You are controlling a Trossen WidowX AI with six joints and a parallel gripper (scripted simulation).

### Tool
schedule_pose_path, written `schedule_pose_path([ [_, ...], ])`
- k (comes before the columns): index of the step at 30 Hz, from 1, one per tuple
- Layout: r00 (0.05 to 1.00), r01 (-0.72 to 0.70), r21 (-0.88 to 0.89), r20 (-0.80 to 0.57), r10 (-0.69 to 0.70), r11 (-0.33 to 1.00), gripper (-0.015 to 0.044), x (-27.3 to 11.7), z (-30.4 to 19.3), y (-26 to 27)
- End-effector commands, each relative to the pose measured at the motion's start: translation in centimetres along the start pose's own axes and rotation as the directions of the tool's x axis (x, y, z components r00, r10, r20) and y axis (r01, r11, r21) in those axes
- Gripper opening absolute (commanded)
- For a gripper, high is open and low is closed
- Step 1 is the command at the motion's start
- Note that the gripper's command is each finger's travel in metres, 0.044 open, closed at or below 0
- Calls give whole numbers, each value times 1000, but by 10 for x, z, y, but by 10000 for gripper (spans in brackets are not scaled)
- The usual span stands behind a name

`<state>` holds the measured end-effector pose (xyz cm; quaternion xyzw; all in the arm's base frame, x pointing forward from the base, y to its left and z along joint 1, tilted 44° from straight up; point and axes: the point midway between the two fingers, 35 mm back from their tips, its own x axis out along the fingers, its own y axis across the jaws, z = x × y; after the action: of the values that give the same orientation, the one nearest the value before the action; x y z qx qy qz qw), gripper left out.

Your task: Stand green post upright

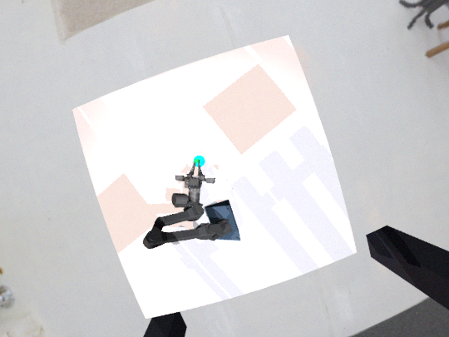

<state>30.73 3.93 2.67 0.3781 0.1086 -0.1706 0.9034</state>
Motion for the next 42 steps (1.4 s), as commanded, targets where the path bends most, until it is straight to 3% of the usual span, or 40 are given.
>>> schedule_pose_path([
  [1, 1000, 0, 6, 7, 0, 1000, 23, -1, -8, -1],
  [24, 1000, 0, -2, -1, 0, 1000, 23, 2, -30, -1],
  [38, 1000, 0, -2, -1, 0, 1000, 390, 2, -30, -1],
  [42, 1000, 1, -1, -2, -1, 1000, 400, 3, -25, 0],
])
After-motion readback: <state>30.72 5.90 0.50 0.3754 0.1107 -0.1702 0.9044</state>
